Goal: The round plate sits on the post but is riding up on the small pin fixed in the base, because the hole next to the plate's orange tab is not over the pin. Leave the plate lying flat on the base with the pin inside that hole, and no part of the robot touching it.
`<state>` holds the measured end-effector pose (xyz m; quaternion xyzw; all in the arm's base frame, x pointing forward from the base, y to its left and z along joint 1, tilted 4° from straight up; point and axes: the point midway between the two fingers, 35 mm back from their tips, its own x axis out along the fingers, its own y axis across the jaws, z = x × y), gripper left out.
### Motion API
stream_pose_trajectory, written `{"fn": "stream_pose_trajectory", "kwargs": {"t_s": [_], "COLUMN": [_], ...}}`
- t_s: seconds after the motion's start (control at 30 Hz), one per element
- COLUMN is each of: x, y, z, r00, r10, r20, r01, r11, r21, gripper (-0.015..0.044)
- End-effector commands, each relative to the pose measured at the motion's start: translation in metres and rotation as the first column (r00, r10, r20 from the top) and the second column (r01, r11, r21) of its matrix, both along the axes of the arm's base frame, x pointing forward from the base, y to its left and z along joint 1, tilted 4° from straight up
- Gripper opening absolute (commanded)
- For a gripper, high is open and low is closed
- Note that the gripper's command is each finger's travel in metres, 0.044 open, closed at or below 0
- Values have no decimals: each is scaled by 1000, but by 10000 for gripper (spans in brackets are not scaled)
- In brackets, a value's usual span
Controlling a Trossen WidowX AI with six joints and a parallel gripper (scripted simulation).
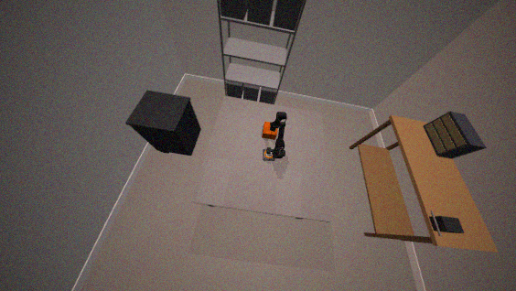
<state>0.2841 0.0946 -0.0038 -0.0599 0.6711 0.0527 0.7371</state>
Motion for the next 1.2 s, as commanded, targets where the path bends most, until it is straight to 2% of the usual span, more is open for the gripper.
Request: {"fn": "stream_pose_trajectory", "kwargs": {"t_s": [0.0,1.17], "x": [6,39], "y": [-2,-24], "z": [0,6], "r00": [1000,1000], "r10": [2,2], "r20": [-3,-1], "r01": [-2,-2], "r11": [1000,1000], "r21": [-4,-6], "gripper": [0,0]}}
